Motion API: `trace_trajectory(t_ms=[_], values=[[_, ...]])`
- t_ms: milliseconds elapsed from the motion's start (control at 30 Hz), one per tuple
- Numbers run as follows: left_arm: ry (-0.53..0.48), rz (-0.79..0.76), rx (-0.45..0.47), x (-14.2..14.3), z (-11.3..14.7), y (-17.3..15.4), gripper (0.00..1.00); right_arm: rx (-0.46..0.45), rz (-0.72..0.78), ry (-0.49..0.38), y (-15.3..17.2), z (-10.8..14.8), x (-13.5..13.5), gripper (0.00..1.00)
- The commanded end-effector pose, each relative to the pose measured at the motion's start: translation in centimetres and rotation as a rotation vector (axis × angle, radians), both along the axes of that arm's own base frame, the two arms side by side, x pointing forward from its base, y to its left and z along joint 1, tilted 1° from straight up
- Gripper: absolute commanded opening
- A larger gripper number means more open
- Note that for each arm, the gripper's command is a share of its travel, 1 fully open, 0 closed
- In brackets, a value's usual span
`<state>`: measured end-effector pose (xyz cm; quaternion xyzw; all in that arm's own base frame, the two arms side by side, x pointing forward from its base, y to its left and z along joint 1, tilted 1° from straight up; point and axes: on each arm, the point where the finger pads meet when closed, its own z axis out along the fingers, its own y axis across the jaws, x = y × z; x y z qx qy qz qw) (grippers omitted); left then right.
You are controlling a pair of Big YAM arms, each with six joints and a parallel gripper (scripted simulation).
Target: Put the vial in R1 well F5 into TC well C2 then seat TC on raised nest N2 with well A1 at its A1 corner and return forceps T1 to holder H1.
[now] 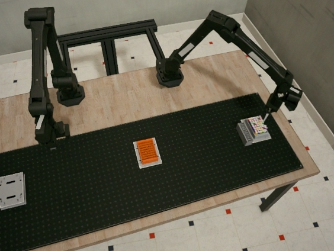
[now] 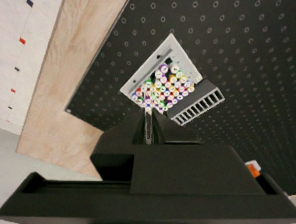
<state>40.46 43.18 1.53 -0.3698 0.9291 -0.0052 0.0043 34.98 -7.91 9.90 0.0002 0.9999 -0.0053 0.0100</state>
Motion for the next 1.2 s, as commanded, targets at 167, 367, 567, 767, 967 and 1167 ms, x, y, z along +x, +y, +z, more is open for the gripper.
trace_trajectory(t_ms=[167,367,567,767,967,1167], values=[[-0.005,0.001,0.01,0.7,-0.4,0.2,0.11,0.004,0.008,0.014,0.0,0.0,0.1,1.0],[0.002,0.001,0.004,0.4,-0.7,-0.1,0.11,0.004,0.008,0.014,0.0,0.0,0.1,1.0],[-0.003,0.001,0.009,0.6,-0.5,0.1,0.11,0.004,0.008,0.014,0.0,0.0,0.1,1.0],[0.002,0.001,0.004,0.4,-1.0,-0.1,0.11,0.004,0.008,0.014,0.0,0.0,0.1,1.0],[-0.001,0.001,0.008,0.7,-0.9,0.2,0.11,0.004,0.008,0.014,0.0,0.0,0.1,1.0],[-0.005,0.001,0.011,0.6,-1.1,0.1,0.11,0.004,0.008,0.014,0.0,0.0,0.1,1.0]])
